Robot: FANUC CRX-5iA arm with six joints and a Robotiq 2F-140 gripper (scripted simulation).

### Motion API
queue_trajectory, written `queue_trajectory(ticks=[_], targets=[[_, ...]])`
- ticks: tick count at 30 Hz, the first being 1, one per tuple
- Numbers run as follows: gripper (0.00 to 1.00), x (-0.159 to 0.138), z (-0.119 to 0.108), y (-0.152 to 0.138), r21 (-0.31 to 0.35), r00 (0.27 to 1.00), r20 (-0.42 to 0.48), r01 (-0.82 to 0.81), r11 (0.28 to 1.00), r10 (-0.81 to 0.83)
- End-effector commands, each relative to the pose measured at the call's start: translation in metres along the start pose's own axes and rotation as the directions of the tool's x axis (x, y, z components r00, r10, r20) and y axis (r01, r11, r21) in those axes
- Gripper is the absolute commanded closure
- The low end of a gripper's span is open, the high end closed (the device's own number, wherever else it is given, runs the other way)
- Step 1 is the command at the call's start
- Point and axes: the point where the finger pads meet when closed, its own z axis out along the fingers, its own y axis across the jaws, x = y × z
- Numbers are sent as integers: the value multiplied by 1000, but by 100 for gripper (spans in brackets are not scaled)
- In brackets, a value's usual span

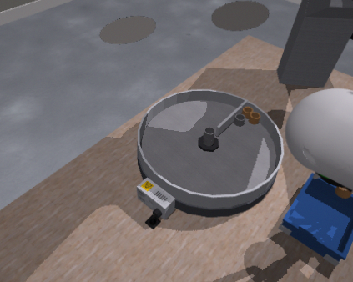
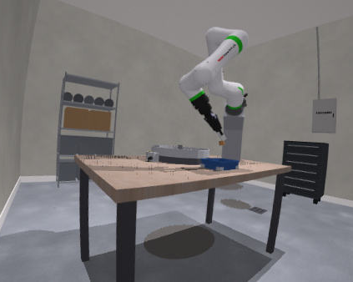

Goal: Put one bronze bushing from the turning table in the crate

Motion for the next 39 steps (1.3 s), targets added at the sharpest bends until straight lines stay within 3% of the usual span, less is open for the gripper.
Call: queue_trajectory(ticks=[1, 31, 39], targets=[[100, 0, 0, 0, 0, 1000, 0, 0, 1000, 0], [100, 0, 0, 0, 0, 1000, 0, 0, 1000, 0], [100, 8, 9, 0, 0, 1000, 0, 0, 1000, 0]])
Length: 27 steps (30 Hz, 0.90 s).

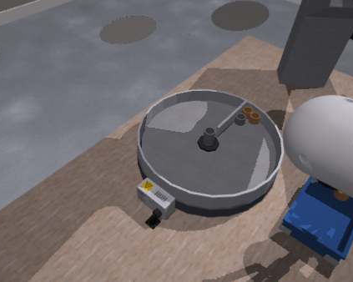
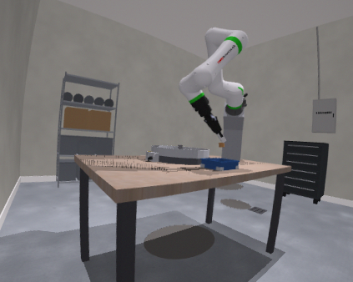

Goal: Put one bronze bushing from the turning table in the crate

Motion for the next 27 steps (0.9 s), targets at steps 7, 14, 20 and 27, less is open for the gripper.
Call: queue_trajectory(ticks=[7, 14, 20, 27], targets=[[100, 25, 30, 0, 0, 1000, 0, 0, 1000, 0], [100, 43, 51, -1, 0, 1000, 0, 0, 1000, 0], [100, 45, 53, -1, 0, 1000, 0, 0, 1000, 0], [100, 45, 53, -1, 0, 1000, 0, 0, 1000, 0]])
